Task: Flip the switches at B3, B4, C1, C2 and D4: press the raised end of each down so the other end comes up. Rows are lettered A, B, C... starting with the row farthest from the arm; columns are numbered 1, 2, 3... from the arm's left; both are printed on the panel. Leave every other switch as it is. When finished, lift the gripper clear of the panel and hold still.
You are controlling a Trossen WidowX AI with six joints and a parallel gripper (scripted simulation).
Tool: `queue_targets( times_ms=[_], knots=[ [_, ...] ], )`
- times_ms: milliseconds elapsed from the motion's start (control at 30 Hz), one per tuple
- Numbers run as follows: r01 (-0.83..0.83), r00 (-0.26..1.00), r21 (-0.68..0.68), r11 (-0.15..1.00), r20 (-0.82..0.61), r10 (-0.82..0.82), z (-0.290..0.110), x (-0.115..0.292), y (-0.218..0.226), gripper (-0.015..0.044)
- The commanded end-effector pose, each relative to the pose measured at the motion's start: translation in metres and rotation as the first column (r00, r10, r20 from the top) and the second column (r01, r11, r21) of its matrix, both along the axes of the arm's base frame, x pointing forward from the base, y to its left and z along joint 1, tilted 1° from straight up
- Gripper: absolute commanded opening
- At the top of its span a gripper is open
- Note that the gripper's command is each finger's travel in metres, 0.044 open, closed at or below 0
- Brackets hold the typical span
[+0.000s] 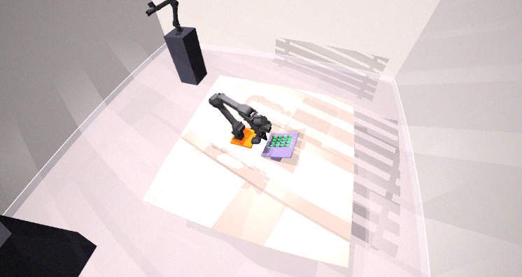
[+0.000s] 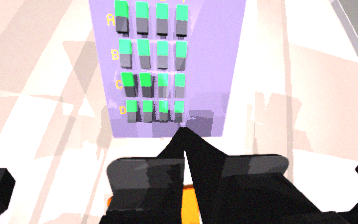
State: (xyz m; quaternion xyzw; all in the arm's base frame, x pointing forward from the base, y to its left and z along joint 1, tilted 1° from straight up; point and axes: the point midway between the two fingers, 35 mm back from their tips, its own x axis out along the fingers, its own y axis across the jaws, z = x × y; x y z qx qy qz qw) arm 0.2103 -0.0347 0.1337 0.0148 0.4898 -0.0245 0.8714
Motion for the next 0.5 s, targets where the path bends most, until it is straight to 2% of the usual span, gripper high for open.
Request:
queue_targets(
  times_ms=[0,467],
  knots=[
    [-0.006,1.0,0.005,1.0,-0.002,0.006,-0.026,0.007,0.0,0.0],
    [-0.006,1.0,0.005,1.0,0.0,0.006,-0.038,0.013,0.0,0.0]
  ],
)
